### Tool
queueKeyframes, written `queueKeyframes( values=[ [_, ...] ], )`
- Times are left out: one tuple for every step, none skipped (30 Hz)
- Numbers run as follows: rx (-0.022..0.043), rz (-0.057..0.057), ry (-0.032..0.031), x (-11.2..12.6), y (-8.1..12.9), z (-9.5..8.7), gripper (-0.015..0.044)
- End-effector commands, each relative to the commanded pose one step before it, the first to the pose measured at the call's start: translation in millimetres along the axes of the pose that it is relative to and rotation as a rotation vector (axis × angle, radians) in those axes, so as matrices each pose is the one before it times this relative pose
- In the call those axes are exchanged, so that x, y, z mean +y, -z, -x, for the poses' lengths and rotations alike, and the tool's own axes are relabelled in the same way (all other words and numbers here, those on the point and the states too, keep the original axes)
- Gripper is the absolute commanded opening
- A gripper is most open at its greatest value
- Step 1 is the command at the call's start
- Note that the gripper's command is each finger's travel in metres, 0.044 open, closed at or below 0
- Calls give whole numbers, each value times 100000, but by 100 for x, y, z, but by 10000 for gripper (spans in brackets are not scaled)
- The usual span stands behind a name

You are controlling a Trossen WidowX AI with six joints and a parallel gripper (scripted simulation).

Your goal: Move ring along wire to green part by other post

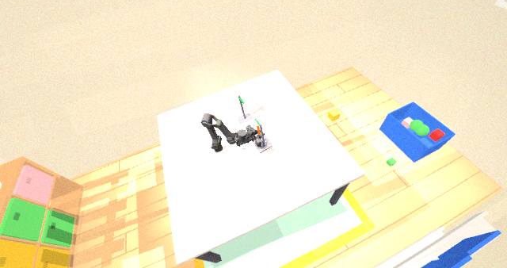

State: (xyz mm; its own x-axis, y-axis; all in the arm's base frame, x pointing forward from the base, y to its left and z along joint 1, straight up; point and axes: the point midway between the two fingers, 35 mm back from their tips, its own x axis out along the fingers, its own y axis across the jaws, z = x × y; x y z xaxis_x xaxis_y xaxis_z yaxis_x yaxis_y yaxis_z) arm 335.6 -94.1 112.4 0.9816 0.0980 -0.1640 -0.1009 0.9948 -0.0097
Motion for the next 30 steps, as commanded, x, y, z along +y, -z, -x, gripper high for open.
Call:
queueKeyframes(
  values=[
    [-454,13,221,-48,-155,-135,160],
    [0,0,0,0,0,0,160],
    [0,0,0,0,0,0,160],
    [0,0,0,0,0,0,160],
    [0,0,0,0,0,0,160],
    [0,0,0,0,0,0,160],
    [0,0,0,0,0,0,160],
    [0,0,0,0,0,0,160],
    [0,0,0,0,0,0,160],
    [0,0,0,0,0,0,160],
    [0,0,0,0,0,0,160],
    [0,0,0,0,0,0,160],
    [0,0,0,0,0,0,160],
    [256,134,-328,57,76,31,134],
    [0,0,0,0,0,0,107],
    [0,0,0,0,0,0,81],
    [0,0,0,0,0,0,55],
    [0,0,0,0,0,0,29],
    [0,0,0,0,0,0,3],
    [0,0,0,0,0,0,-24],
    [0,0,0,0,0,0,-50],
    [0,0,0,0,0,0,-76],
    [0,0,0,0,0,0,-102],
    [0,0,0,0,0,0,-129],
    [0,0,0,0,0,0,-150],
    [0,0,0,0,0,0,-150],
    [0,0,0,0,0,0,-150],
    [0,0,0,0,0,0,-150],
    [0,0,0,0,0,0,-150],
    [0,0,0,0,0,0,-150]
  ],
)
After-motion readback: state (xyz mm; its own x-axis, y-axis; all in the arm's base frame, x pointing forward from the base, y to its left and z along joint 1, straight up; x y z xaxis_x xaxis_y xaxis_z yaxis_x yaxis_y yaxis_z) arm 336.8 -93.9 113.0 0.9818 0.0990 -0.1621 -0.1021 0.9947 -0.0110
